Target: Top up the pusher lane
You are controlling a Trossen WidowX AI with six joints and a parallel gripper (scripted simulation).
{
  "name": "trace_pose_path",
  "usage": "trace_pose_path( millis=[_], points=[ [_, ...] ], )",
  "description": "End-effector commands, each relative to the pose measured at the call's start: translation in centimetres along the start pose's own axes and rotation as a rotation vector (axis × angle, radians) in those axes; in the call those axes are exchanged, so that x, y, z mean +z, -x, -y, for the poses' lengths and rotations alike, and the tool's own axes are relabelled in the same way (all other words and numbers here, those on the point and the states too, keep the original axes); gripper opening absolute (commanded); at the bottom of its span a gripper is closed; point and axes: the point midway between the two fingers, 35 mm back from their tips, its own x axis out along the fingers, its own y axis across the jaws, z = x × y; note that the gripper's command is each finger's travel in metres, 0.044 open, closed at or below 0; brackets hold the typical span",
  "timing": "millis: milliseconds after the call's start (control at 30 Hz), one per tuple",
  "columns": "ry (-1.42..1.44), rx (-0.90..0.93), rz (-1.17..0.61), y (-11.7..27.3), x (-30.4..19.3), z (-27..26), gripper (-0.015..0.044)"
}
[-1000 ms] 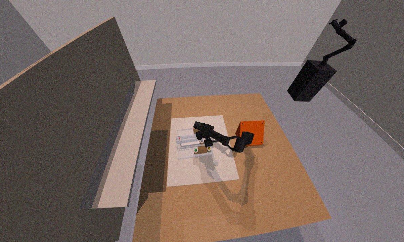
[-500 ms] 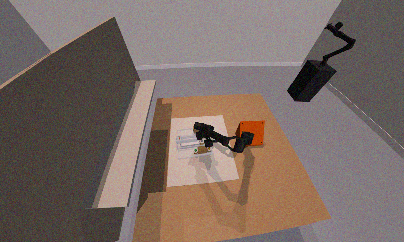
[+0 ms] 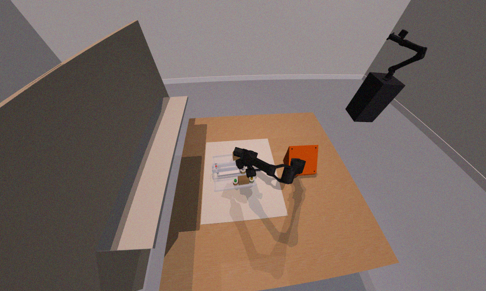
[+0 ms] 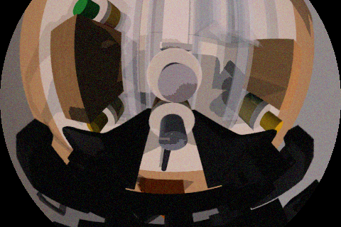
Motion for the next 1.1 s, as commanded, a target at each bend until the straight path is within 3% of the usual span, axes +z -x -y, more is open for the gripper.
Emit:
trace_pose_path(
  millis=[0,1067],
  points=[
    [0.005,0.010,0.010,-0.15,0.22,-0.17,0.0000],
    [0.005,0.010,0.010,-0.15,-0.32,-0.16,0.0000]
  ],
)
